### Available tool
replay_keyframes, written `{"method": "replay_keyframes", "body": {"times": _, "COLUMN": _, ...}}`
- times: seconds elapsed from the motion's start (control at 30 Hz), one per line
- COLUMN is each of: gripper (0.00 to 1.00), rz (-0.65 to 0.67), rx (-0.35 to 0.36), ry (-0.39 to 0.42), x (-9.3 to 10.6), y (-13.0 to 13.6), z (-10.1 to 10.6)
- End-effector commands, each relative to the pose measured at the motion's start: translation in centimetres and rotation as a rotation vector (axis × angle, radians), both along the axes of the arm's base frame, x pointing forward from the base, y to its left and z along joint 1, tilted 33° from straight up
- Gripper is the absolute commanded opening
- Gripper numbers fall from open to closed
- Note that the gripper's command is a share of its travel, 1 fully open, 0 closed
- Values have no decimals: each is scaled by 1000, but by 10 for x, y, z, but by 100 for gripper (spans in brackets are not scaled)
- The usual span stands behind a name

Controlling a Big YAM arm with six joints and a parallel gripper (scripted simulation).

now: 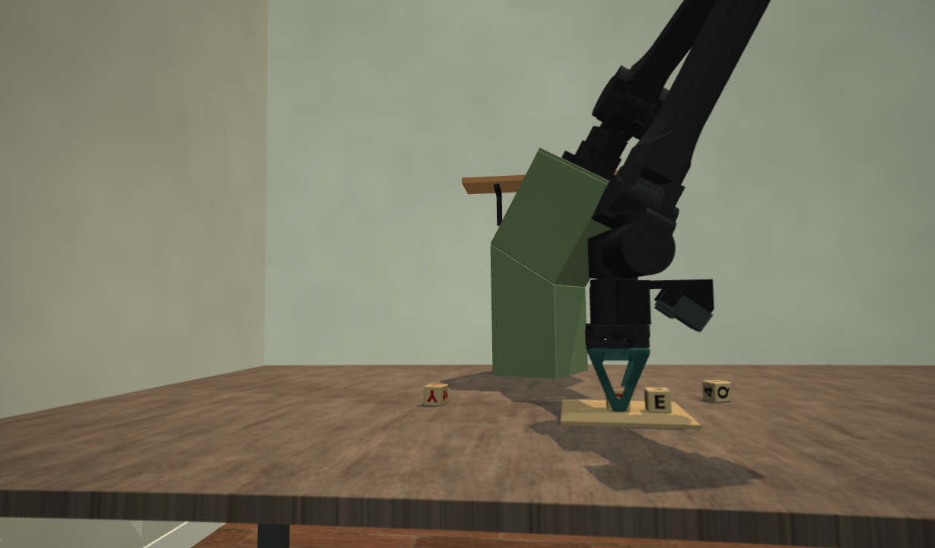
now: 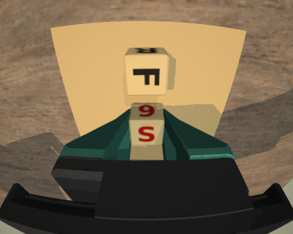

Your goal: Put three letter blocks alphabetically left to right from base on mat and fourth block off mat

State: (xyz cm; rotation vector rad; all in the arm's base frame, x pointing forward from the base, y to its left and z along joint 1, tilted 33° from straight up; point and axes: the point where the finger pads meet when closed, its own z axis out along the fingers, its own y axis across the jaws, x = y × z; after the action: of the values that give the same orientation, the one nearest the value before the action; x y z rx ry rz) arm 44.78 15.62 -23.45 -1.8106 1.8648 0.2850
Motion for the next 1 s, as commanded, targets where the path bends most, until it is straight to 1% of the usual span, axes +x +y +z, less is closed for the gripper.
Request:
{"method": "replay_keyframes", "body": {"times": 0.0, "gripper": 20, "rz": -15, "rx": 8, "ry": -19, "x": 8, "y": 1, "z": 7}}
{"method": "replay_keyframes", "body": {"times": 0.57, "gripper": 20, "rz": -15, "rx": 8, "ry": -19, "x": 9, "y": 0, "z": 8}}
{"method": "replay_keyframes", "body": {"times": 0.6, "gripper": 20, "rz": -18, "rx": 8, "ry": -21, "x": 10, "y": -1, "z": 11}}
{"method": "replay_keyframes", "body": {"times": 0.67, "gripper": 20, "rz": -27, "rx": 3, "ry": -4, "x": 3, "y": -11, "z": 13}}
{"method": "replay_keyframes", "body": {"times": 0.7, "gripper": 20, "rz": -16, "rx": 2, "ry": -10, "x": 3, "y": -13, "z": 16}}
{"method": "replay_keyframes", "body": {"times": 0.8, "gripper": 20, "rz": -15, "rx": 3, "ry": -11, "x": -1, "y": -20, "z": 29}}
{"method": "replay_keyframes", "body": {"times": 0.87, "gripper": 20, "rz": -15, "rx": 3, "ry": -11, "x": -1, "y": -20, "z": 29}}
{"method": "replay_keyframes", "body": {"times": 0.97, "gripper": 20, "rz": -15, "rx": 4, "ry": -13, "x": -5, "y": -30, "z": 47}}
